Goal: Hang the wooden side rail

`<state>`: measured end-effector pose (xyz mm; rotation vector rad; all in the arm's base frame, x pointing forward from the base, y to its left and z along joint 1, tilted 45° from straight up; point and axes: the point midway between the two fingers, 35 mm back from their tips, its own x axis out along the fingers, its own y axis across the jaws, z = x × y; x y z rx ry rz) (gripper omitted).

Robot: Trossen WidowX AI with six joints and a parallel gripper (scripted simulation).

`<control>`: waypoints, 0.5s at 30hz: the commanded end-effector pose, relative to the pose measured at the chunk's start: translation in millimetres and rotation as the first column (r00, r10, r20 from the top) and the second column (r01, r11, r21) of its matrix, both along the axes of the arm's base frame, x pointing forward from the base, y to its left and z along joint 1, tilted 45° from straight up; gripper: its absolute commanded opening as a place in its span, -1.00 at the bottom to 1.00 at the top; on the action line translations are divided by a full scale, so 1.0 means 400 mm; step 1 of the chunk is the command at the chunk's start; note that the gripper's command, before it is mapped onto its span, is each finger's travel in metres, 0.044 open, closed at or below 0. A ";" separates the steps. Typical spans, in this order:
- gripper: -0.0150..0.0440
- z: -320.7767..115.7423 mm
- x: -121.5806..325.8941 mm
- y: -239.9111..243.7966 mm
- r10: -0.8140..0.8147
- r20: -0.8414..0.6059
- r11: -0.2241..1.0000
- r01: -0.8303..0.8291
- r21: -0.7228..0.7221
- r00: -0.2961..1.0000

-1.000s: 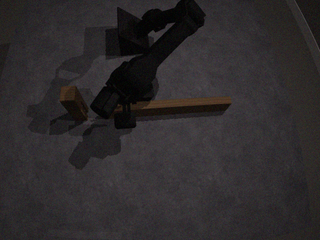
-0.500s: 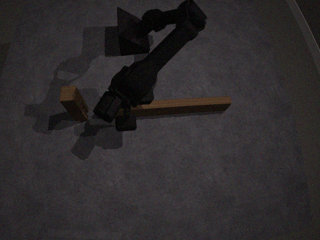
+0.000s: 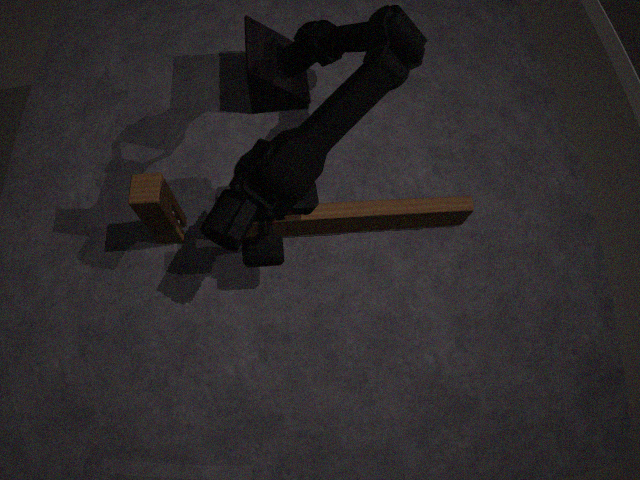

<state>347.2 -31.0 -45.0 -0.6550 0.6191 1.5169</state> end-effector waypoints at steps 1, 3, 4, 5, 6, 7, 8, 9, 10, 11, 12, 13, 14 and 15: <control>0.47 -0.002 -0.003 0.004 -0.006 -0.007 1.000 0.006 0.007 1.000; 0.29 -0.002 -0.003 0.004 -0.006 -0.007 1.000 0.006 0.007 1.000; 0.20 -0.002 -0.003 0.004 -0.006 -0.007 1.000 0.006 0.007 1.000; 0.11 -0.002 -0.003 0.004 -0.006 -0.007 1.000 0.006 0.007 1.000; 0.02 -0.002 -0.003 0.004 -0.006 -0.007 1.000 0.006 0.007 1.000; -0.07 -0.002 -0.003 0.004 -0.006 -0.007 1.000 0.006 0.007 1.000; -0.09 -0.002 -0.003 0.004 -0.006 -0.007 1.000 0.006 0.007 1.000; -0.11 -0.002 -0.003 0.004 -0.006 -0.007 1.000 0.006 0.007 1.000; -0.14 -0.002 -0.003 0.004 -0.006 -0.007 1.000 0.006 0.007 1.000; -0.16 -0.002 -0.003 0.004 -0.006 -0.007 1.000 0.006 0.007 1.000; -0.18 -0.002 -0.003 0.004 -0.006 -0.007 1.000 0.006 0.007 1.000; -0.27 -0.002 -0.003 0.004 -0.006 -0.007 1.000 0.006 0.007 1.000; -0.36 -0.002 -0.003 0.004 -0.006 -0.007 1.000 0.006 0.007 1.000; -0.45 -0.002 -0.003 0.004 -0.006 -0.007 1.000 0.006 0.007 1.000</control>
